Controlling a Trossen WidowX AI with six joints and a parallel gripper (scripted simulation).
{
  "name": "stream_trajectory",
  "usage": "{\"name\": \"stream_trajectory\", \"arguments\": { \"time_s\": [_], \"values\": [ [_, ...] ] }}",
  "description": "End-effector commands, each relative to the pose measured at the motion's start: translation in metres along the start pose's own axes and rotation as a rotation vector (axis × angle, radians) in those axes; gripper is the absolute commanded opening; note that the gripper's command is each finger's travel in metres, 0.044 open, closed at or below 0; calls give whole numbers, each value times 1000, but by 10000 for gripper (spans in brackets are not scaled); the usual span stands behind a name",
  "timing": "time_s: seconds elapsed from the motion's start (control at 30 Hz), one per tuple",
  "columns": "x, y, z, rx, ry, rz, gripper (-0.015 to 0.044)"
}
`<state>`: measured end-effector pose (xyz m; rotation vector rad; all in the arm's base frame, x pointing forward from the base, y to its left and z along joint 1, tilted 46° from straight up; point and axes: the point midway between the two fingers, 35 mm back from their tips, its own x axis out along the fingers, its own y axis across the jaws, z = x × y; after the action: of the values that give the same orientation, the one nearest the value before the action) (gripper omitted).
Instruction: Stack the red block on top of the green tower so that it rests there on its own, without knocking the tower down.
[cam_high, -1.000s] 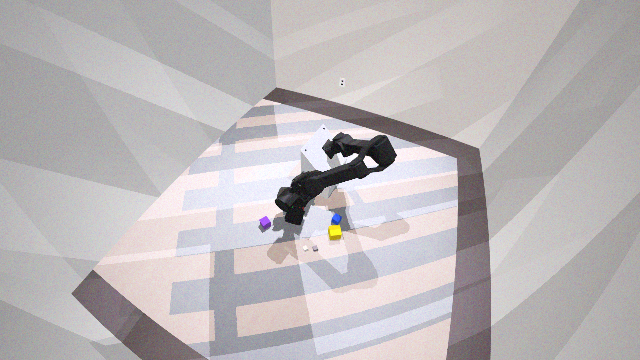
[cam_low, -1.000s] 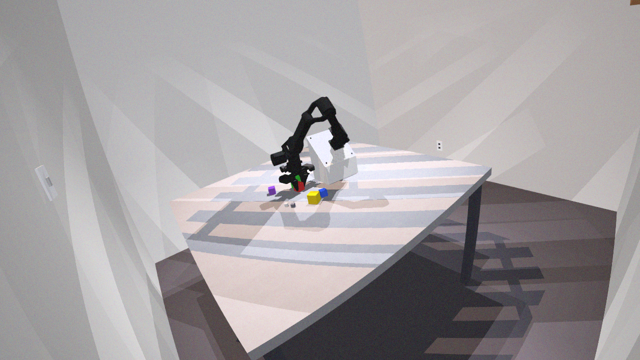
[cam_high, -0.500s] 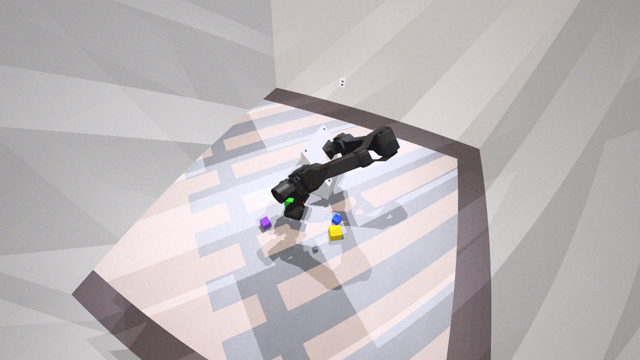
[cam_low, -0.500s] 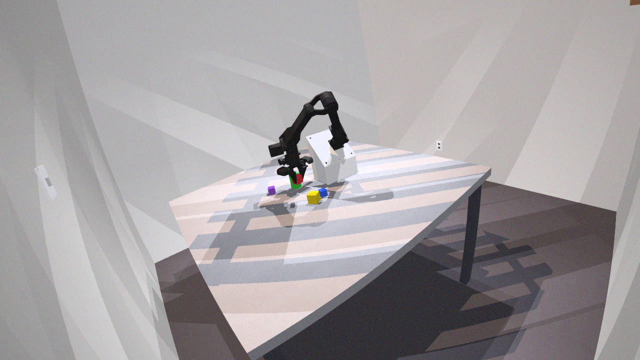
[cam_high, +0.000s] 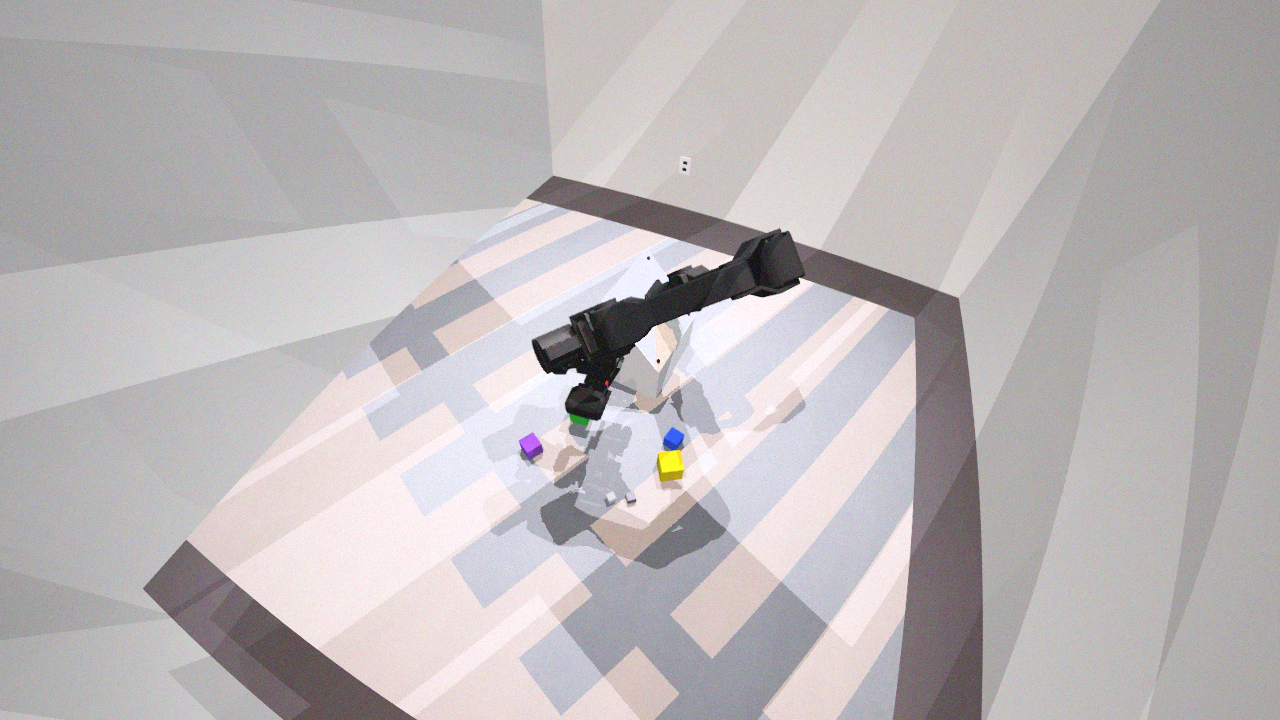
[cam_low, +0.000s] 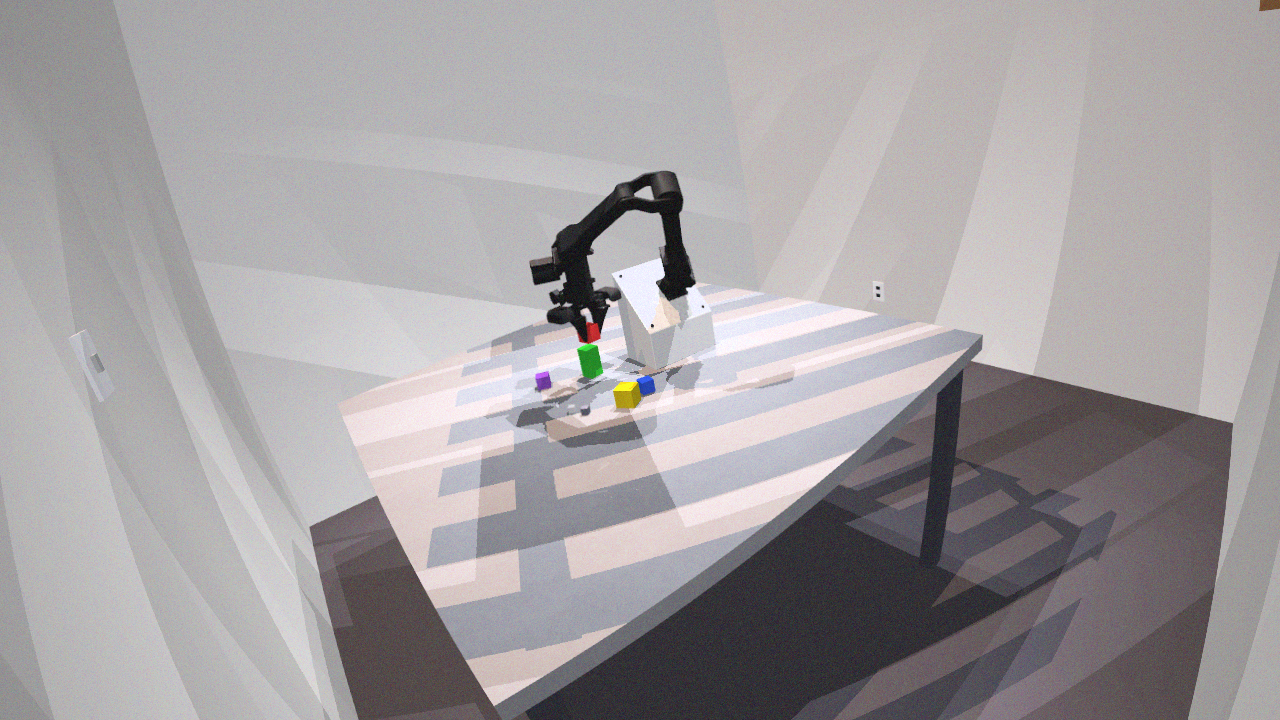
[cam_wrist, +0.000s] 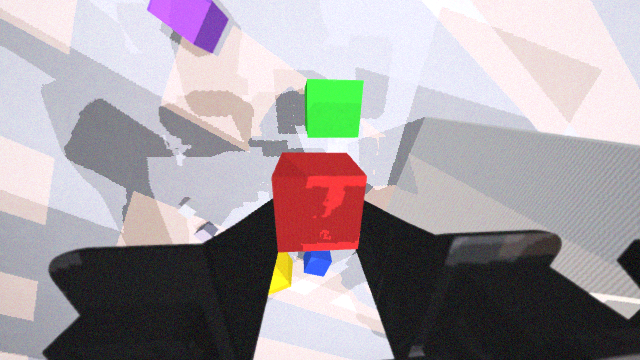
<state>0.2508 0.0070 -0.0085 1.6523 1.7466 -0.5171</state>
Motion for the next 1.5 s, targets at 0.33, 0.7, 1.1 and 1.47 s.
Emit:
{"name": "stream_trajectory", "arguments": {
  "time_s": [0.33, 0.7, 1.1, 1.47],
  "values": [
    [-15, -2, 13, -6, -9, 2, 0],
    [-14, -15, 50, -7, -10, 2, 0],
    [16, -14, 40, -7, -9, 3, 0],
    [31, -14, 40, -7, -7, 3, 0]
  ]
}}
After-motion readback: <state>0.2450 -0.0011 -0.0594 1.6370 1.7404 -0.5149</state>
